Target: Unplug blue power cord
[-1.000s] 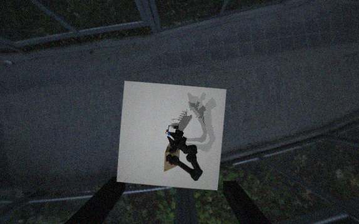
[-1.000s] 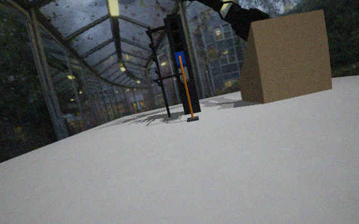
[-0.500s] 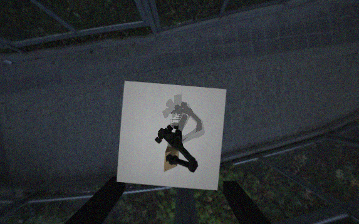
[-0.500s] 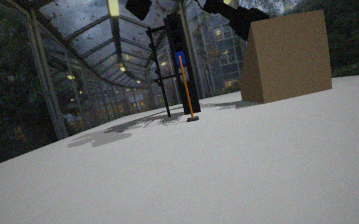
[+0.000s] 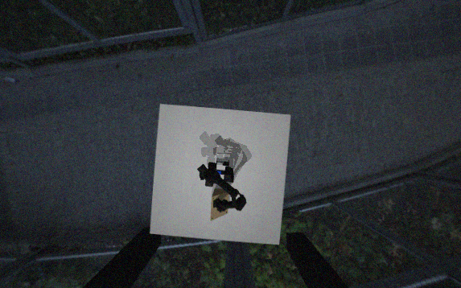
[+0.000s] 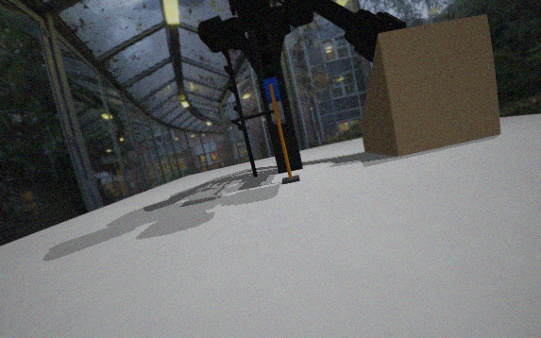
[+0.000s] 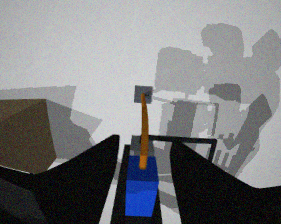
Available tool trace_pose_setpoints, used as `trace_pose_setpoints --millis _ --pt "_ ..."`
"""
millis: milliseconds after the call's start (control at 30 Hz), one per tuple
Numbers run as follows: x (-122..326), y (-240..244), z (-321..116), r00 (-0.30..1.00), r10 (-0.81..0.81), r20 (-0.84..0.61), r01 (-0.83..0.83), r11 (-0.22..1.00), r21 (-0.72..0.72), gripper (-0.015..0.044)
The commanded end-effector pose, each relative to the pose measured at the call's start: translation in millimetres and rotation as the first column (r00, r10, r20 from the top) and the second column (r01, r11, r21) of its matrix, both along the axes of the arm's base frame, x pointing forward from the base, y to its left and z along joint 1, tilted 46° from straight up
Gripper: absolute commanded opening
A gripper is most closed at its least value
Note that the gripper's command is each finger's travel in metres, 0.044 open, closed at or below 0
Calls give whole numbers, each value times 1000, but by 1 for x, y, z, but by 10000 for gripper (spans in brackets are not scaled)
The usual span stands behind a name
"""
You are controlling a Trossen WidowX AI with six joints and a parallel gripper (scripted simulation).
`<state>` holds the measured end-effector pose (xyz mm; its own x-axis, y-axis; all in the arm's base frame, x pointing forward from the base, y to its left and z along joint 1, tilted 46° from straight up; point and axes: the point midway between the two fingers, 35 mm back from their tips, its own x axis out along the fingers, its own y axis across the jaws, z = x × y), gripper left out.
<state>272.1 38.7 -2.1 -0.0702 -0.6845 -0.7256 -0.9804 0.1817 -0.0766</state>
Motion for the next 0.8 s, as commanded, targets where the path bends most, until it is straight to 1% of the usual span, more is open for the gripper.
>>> trace_pose_setpoints --millis 0,300,767 --pt "0 -4 1 999 32 -36 -33 999 -34 160" --pt "0 -5 2 999 32 -36 -33 999 -33 160" --pt "-3 -21 19 999 32 -36 -33 999 -34 160"
